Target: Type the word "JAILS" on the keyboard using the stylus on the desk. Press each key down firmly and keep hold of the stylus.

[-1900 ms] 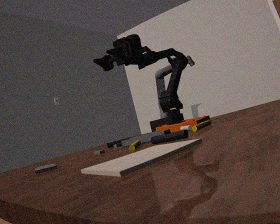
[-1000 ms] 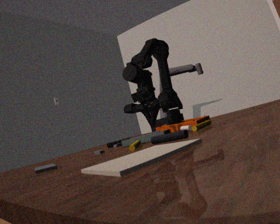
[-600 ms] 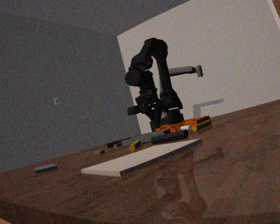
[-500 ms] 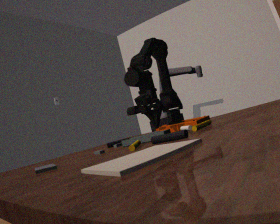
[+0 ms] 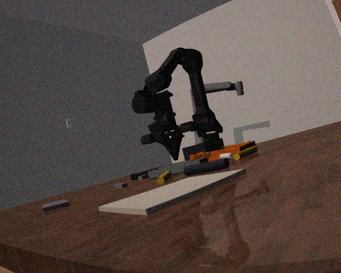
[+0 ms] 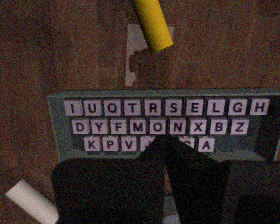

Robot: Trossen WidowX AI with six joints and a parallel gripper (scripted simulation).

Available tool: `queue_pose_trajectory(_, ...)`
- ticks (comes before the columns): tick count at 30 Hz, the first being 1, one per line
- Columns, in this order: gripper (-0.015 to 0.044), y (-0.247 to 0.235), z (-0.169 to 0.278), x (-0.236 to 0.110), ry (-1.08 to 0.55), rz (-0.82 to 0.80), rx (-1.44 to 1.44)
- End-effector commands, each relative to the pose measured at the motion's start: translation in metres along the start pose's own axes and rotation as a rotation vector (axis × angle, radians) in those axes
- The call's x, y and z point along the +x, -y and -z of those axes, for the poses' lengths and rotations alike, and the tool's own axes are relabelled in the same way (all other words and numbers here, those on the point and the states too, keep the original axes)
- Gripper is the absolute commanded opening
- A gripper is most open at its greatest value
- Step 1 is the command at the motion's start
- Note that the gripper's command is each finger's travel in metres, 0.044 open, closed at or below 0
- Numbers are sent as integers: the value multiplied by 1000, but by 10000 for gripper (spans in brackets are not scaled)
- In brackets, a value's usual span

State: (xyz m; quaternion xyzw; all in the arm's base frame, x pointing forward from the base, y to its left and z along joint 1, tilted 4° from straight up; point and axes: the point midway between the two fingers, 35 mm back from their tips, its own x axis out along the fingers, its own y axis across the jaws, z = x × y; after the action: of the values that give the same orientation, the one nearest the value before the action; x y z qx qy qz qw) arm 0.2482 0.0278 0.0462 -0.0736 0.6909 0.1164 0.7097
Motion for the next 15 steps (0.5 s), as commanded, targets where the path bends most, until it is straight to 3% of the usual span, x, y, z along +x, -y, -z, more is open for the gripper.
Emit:
queue_pose_trajectory(1,0,2,-1,-1,0,0,-7)
queue_pose_trajectory(8,0,59,-1,-1,0,6,-7)
queue_pose_trajectory(15,0,61,-1,-1,0,6,-7)
